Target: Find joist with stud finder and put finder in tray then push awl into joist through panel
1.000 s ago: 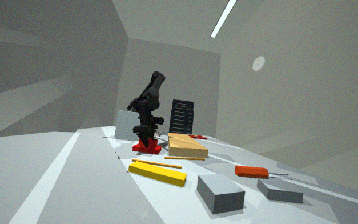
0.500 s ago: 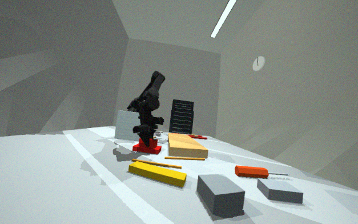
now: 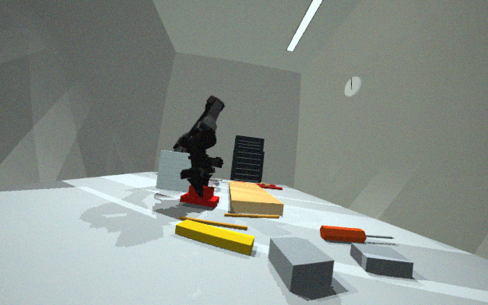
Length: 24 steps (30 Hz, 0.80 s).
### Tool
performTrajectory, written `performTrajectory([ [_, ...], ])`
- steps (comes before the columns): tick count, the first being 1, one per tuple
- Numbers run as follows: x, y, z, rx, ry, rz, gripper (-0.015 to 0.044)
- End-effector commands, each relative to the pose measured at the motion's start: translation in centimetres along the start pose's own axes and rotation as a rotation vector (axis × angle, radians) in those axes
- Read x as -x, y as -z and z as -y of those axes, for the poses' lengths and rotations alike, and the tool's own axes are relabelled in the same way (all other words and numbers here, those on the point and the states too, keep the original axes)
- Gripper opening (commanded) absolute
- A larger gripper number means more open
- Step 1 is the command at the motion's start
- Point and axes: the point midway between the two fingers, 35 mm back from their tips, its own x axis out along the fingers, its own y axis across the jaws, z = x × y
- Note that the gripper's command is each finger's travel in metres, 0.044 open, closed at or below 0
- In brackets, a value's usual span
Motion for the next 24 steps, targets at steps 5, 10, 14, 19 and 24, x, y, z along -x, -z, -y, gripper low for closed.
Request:
performTrajectory([
  [5, 5.4, -2.1, 0.6, 0.017, 0.022, 0.015, 0.0000],
  [10, 8.6, -2.7, 0.3, 0.017, 0.022, 0.015, 0.0000],
  [14, 8.9, -3.0, 0.3, 0.019, 0.022, 0.015, 0.0000],
  [19, 8.8, -5.2, 0.4, 0.038, 0.023, 0.016, 0.0000],
  [24, 8.6, -8.1, 0.2, 0.062, 0.021, 0.018, 0.0000],
])
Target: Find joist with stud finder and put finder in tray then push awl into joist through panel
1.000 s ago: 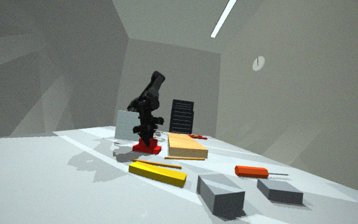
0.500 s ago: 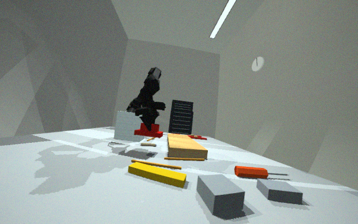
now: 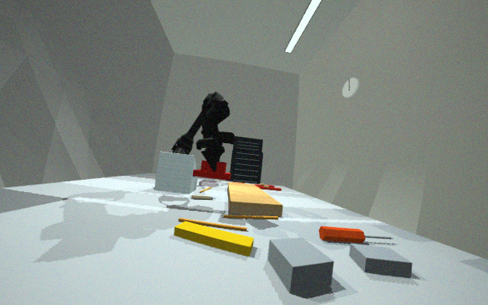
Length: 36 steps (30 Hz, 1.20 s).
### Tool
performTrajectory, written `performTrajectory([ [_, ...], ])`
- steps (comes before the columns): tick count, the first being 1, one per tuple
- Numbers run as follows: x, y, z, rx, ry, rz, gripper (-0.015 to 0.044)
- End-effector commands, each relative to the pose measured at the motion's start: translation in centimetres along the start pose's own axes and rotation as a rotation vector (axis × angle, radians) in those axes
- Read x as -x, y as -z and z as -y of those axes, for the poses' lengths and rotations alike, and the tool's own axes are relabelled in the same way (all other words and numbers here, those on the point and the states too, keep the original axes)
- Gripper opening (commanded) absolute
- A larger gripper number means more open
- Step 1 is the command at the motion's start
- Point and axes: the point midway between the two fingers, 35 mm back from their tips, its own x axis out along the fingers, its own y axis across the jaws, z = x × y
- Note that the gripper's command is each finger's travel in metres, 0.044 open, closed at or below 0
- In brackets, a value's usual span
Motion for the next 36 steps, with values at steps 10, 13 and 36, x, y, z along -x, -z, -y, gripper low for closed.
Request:
performTrajectory([
  [10, -0.8, -7.6, -1.0, 0.065, -0.012, 0.017, 0.0000],
  [13, -1.2, -9.3, -1.6, 0.080, -0.019, 0.018, 0.0000],
  [36, -4.6, -14.1, -4.3, 0.131, -0.049, 0.018, 0.0000],
])
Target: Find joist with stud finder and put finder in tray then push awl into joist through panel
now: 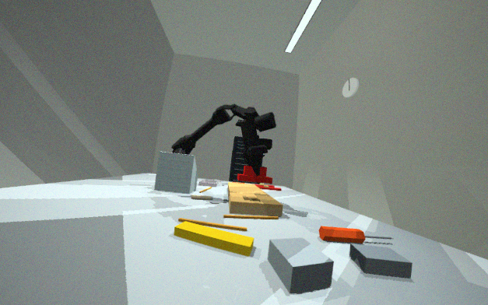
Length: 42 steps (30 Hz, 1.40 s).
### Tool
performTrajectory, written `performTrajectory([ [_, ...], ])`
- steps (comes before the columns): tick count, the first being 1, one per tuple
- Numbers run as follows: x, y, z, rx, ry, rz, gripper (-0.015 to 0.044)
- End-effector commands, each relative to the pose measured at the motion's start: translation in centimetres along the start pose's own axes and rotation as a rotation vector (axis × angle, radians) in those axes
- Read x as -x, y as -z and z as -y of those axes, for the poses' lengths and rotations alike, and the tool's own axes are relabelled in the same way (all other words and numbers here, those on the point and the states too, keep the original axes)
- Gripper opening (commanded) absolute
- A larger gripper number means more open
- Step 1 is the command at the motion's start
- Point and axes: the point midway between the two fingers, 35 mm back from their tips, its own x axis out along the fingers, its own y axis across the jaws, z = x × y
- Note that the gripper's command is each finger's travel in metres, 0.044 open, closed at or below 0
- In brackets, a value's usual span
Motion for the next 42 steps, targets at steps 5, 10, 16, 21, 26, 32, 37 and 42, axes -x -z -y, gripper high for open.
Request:
performTrajectory([
  [5, -1.8, 0.5, -0.2, -0.006, -0.008, 0.002, 0.0000],
  [10, -3.0, 0.8, -0.2, -0.007, -0.009, 0.002, 0.0000],
  [16, -4.3, 1.3, -0.3, -0.007, -0.010, 0.002, 0.0000],
  [21, -4.8, 1.4, -0.3, -0.007, -0.010, 0.002, 0.0000],
  [26, -5.5, 1.6, -0.3, -0.007, -0.011, 0.002, 0.0000],
  [32, -6.3, 1.9, -0.4, -0.007, -0.011, 0.002, 0.0000],
  [37, -6.4, 1.9, -0.9, -0.007, -0.012, 0.002, 0.0000],
  [42, -6.4, 1.9, -2.0, -0.007, -0.012, 0.002, 0.0000],
])
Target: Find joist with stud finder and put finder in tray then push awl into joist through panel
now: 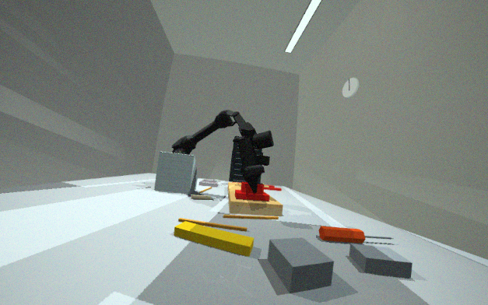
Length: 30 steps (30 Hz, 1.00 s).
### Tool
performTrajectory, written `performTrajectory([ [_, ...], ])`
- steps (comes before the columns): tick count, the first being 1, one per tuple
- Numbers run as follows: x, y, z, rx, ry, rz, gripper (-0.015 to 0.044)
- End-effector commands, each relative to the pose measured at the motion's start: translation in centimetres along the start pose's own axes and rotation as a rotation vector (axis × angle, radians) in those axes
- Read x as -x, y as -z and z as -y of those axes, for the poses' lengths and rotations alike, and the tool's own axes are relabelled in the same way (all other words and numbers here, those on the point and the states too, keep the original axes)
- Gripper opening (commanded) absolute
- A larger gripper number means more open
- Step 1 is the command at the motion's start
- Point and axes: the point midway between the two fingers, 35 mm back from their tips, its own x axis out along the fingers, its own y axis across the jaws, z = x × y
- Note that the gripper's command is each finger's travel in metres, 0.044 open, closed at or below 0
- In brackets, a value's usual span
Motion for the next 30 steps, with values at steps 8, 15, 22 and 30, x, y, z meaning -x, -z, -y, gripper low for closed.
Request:
performTrajectory([
  [8, -0.2, 0.0, -2.6, -0.002, -0.010, -0.001, 0.0000],
  [15, -0.2, 0.0, -4.2, -0.002, -0.011, -0.001, 0.0000],
  [22, -0.2, 0.0, -5.7, -0.003, -0.012, -0.001, 0.0000],
  [30, -0.2, 0.0, -7.5, -0.003, -0.013, -0.002, 0.0000],
])
